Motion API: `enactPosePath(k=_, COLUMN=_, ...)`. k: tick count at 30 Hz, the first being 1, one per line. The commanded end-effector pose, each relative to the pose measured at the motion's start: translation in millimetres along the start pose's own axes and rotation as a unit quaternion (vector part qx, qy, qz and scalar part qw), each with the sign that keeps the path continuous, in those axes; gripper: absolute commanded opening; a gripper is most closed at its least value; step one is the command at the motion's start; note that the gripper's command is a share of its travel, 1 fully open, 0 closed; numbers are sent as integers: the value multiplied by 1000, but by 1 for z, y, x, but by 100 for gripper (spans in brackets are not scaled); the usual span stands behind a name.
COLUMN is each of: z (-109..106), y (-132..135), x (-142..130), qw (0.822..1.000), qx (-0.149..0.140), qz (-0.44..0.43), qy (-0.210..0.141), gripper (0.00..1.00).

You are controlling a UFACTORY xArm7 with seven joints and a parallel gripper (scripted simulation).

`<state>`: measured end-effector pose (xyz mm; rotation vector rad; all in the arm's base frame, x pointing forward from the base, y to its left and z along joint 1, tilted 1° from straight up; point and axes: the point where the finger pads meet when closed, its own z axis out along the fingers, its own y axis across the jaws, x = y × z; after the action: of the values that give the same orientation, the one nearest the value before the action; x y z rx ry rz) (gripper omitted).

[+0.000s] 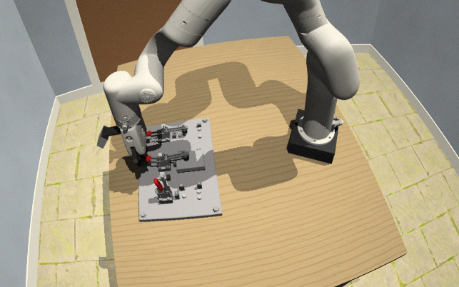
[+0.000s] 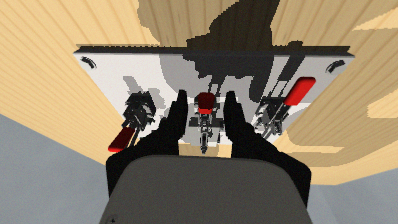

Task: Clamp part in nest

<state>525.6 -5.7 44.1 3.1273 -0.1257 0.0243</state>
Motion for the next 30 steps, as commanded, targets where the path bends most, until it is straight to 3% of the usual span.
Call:
enactPosePath(k=1, z=-16, y=0, x=2, qw=1000, qx=0, qz=0, qy=2, gripper=47)
enactPosePath(k=7, z=-27, y=0, x=1, qw=1000, qx=0, qz=0, qy=2, gripper=47)
enactPosePath(k=24, z=-28, y=0, x=1, qw=1000, qx=0, qz=0, qy=2, gripper=47)
enactPosePath(k=25, z=-28, y=0, x=1, qw=1000, qx=0, qz=0, qy=2, gripper=0)
enactPosePath(k=30, z=-28, y=0, x=1, qw=1000, qx=0, qz=0, qy=2, gripper=0)
